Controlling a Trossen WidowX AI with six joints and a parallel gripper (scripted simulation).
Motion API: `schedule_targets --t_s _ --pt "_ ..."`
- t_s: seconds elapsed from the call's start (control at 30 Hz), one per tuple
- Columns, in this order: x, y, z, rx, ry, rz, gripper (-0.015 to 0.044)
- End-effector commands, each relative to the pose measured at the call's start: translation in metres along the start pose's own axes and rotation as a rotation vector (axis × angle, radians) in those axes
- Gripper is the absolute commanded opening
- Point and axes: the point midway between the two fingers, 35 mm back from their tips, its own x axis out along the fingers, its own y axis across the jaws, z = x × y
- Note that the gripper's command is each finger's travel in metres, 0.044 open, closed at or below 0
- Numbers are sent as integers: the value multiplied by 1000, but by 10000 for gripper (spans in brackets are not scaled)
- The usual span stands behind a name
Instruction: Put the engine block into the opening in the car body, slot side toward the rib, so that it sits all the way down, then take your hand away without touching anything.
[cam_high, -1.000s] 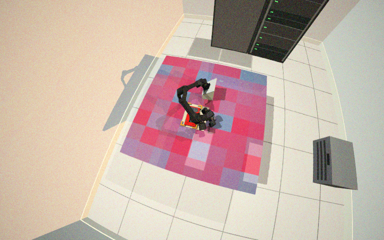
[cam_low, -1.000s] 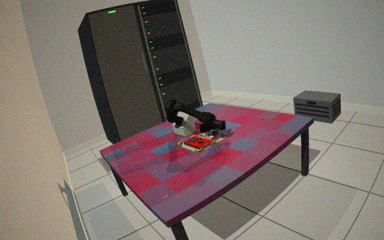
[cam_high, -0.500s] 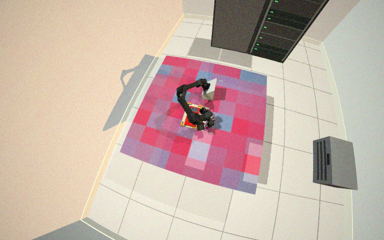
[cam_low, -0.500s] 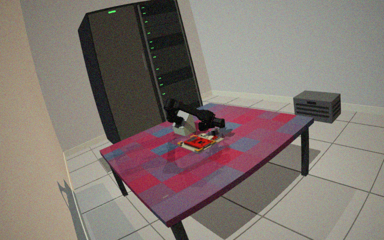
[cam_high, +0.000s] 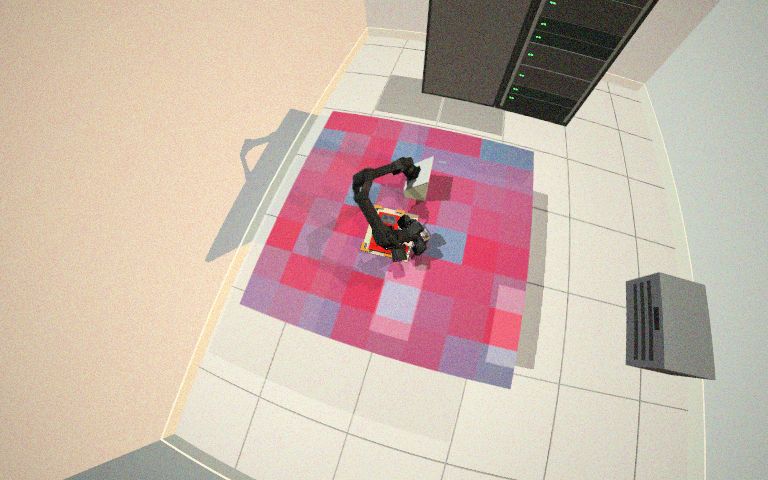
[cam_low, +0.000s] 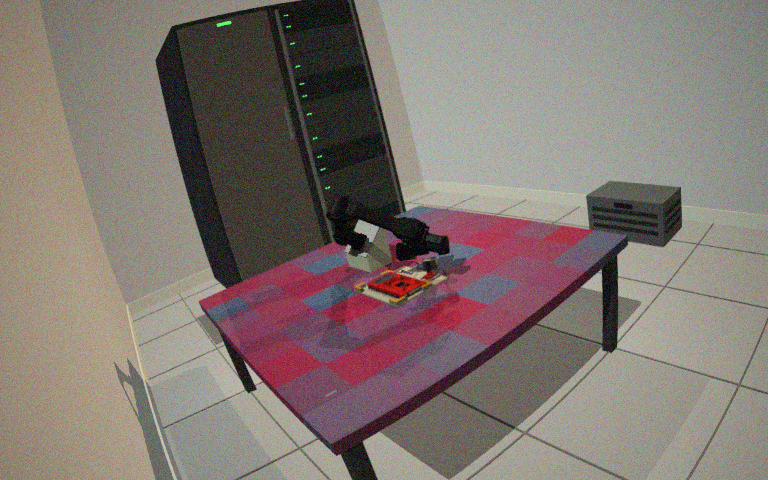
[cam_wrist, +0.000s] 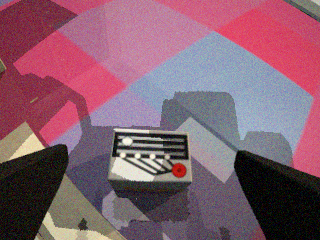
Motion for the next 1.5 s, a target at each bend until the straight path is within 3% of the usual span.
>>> schedule_targets --t_s 0.0,0.3,0.83,1.47 --pt "0 0 0 0 0 -1 440" --pt "0 0 1 19 10 3 440" --pt "1 1 18 476 264 11 440" --pt "-5 0 39 997 547 -209 440"
